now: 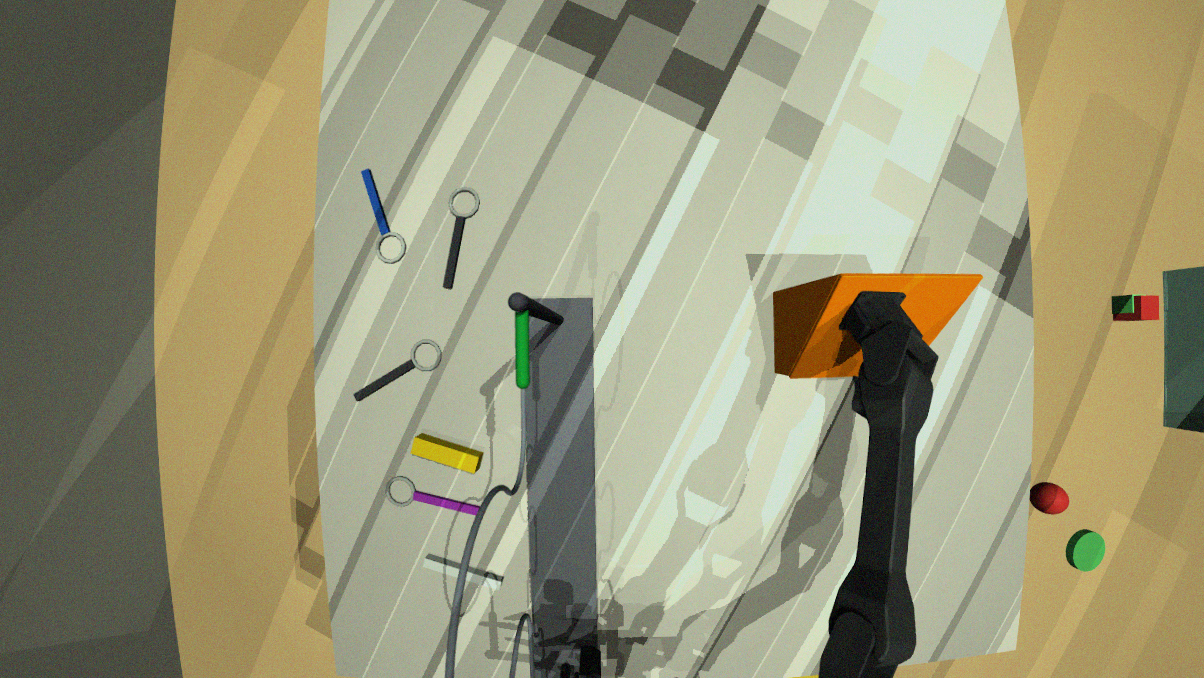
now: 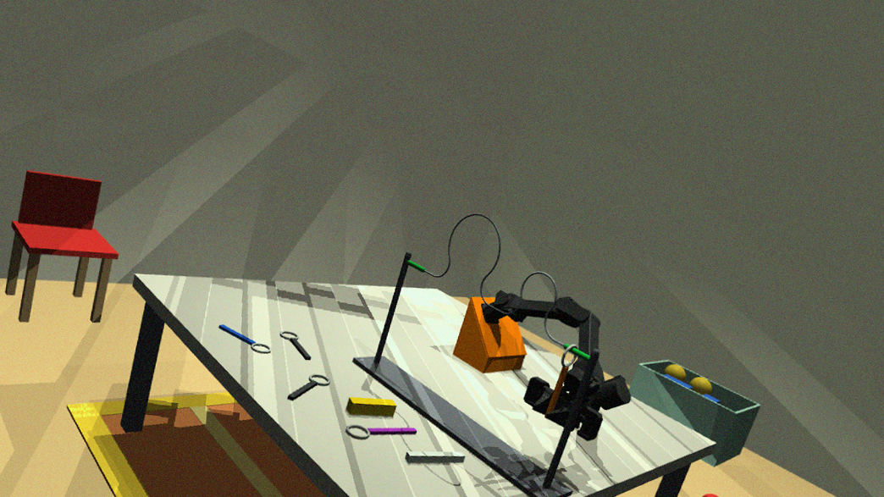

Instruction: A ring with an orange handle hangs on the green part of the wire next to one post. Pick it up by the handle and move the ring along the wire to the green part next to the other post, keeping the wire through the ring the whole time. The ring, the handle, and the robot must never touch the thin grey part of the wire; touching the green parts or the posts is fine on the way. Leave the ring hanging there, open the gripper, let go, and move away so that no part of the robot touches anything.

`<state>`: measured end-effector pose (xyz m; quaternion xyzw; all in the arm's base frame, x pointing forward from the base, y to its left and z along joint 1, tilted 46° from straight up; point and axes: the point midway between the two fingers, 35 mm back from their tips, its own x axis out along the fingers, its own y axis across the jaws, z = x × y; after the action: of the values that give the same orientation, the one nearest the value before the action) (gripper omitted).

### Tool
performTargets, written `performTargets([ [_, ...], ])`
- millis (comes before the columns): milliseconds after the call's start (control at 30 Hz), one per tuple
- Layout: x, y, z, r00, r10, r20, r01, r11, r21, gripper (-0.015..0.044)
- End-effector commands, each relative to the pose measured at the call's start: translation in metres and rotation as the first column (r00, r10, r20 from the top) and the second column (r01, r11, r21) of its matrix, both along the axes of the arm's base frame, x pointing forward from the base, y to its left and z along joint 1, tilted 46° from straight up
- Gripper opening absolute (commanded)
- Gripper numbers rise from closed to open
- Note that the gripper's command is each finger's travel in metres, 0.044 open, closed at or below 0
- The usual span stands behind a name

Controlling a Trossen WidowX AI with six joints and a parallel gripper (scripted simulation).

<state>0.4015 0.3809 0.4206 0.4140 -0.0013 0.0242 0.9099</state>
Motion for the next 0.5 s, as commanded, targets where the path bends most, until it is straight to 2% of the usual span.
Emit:
performTargets([
  [0, 0.0001, 0.0010, -0.0006, 1.000, 0.005, -0.001, -0.005, 1.000, -0.009, 0.0160],
  [367, 0.0000, 0.0000, 0.0000, 1.000, 0.000, 0.000, 0.000, 1.000, 0.000, -0.0129],
  [400, 0.0000, 0.0000, 0.0000, 1.000, 0.000, 0.000, 0.000, 1.000, 0.000, -0.0150],
  [467, 0.0000, 0.0000, 0.0000, 1.000, 0.000, 0.000, 0.000, 1.000, 0.000, -0.0150],
])
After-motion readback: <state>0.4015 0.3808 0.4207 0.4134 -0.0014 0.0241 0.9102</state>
